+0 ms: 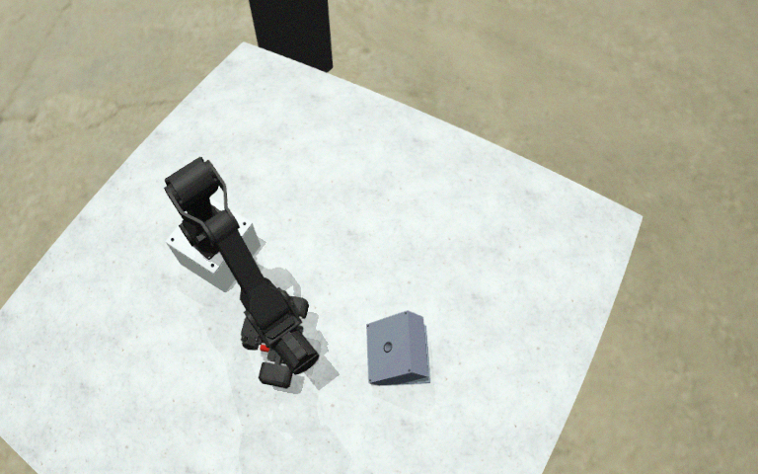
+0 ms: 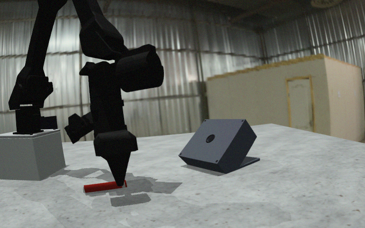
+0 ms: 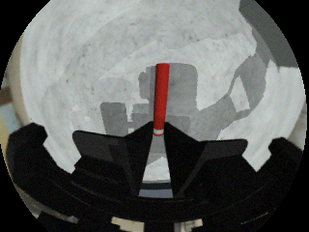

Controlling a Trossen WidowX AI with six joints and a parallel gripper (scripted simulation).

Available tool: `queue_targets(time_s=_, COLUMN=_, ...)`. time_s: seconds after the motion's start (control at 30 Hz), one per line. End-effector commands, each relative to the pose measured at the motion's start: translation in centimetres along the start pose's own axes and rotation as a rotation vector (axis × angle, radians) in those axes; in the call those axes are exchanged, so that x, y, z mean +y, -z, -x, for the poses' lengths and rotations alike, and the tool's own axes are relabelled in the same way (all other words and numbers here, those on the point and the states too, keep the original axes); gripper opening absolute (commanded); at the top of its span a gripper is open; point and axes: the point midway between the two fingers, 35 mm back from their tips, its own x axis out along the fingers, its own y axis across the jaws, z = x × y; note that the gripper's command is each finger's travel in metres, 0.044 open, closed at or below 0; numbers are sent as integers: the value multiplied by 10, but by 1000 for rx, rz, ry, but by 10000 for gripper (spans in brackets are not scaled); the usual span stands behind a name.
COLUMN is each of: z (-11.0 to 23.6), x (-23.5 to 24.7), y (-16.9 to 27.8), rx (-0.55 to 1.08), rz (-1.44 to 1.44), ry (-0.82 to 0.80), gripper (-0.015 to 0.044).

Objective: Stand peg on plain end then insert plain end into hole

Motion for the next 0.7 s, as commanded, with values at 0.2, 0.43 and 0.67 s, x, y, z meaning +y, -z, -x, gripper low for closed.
queue_targets(time_s=0.2, z=6, x=-1, y=-5, rx=99, rz=6, ry=5, gripper=49)
queue_targets(time_s=0.43, z=10, x=-1, y=-8, rx=159, rz=6, ry=5, gripper=49)
queue_targets(time_s=0.67, z=14, x=-1, y=-11, rx=220, rz=6, ry=5, gripper=49)
